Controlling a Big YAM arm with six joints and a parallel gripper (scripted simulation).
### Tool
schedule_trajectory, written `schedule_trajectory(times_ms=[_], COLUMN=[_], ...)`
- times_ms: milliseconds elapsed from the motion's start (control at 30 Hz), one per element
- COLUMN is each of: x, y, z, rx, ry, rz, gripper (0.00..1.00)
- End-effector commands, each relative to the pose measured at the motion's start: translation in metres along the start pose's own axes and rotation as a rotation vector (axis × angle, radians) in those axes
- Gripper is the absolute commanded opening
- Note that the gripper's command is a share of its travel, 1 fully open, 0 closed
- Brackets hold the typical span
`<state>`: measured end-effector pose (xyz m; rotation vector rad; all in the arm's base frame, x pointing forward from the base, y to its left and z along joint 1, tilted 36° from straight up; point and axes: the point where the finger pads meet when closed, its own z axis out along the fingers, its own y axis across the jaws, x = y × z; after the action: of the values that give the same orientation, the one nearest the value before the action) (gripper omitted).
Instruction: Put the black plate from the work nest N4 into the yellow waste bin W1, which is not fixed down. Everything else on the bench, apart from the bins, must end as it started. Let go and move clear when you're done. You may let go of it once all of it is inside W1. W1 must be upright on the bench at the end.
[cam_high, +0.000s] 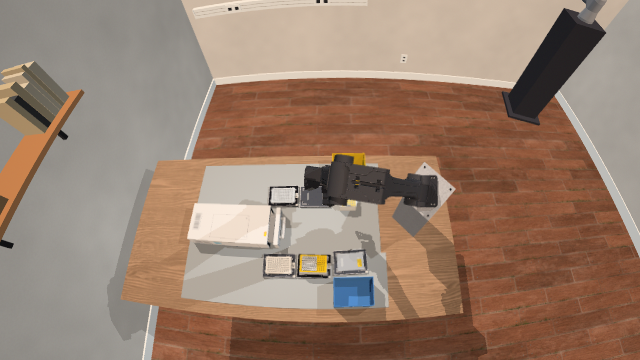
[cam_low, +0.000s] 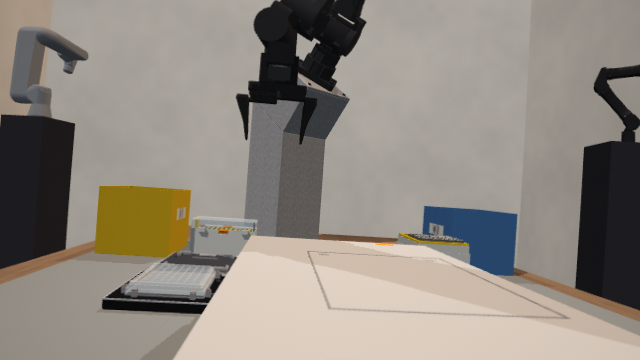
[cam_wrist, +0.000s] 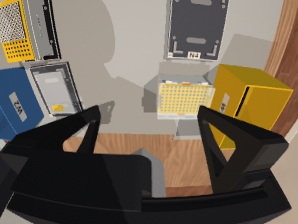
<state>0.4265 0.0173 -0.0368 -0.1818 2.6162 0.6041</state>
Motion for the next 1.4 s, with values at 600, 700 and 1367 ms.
schedule_trajectory(times_ms=[600,700,1367], x=[-0.042,-0.040,-0.042], y=[0.074,0.077,0.086], z=[-0.028,-0.027,-0.031], rx=[-0.002,-0.002,0.001], ry=[-0.017,-0.009,-0.008], rz=[0.006,0.011,0.015], gripper=[1.00,1.00,1.00])
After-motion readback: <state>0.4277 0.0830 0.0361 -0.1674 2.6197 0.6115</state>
